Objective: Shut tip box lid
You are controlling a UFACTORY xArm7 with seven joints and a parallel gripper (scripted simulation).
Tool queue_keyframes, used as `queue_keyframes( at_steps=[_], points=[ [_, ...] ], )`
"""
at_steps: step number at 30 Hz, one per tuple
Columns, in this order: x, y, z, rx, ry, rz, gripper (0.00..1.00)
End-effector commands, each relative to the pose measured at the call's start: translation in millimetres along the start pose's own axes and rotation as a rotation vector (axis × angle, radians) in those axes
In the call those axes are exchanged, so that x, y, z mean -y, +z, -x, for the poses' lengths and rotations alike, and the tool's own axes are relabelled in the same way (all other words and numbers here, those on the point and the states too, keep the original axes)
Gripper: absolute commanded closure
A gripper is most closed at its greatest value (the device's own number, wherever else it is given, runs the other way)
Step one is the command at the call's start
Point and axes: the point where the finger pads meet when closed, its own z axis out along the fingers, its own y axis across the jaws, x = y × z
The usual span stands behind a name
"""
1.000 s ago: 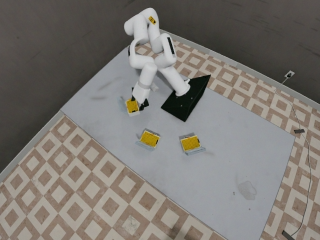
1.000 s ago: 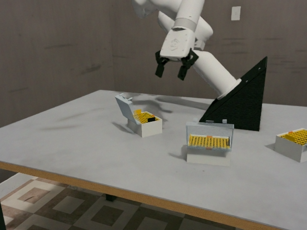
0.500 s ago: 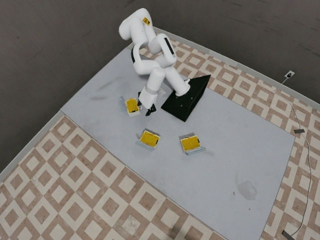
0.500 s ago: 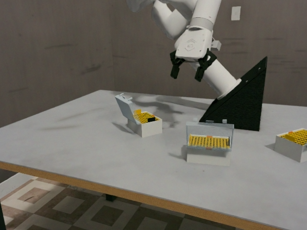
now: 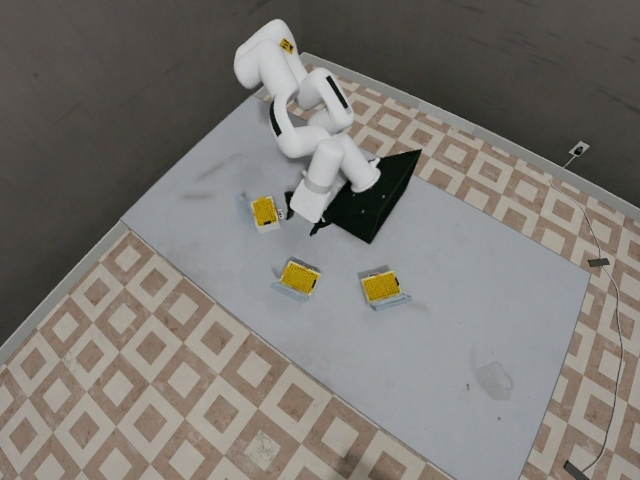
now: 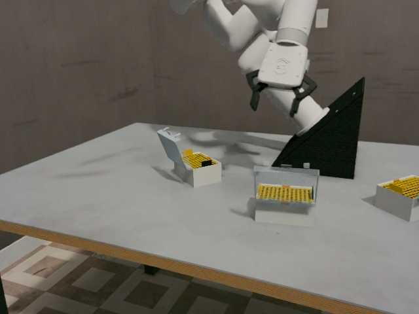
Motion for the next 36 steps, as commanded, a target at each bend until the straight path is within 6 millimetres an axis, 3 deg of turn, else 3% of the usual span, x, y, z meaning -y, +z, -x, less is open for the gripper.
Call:
queue_keyframes(
  at_steps=[1, 6, 15, 36],
  points=[
    [-21.4, -0.7, -5.3, -0.012, -0.143, 0.019, 0.0],
    [-35.5, -0.8, -10.4, -0.02, -0.242, 0.032, 0.0],
    [-77.9, -1.4, -25.8, -0.044, -0.539, 0.072, 0.0],
    [-79.3, -1.4, -26.2, -0.093, -1.165, 0.154, 0.0]
  ],
)
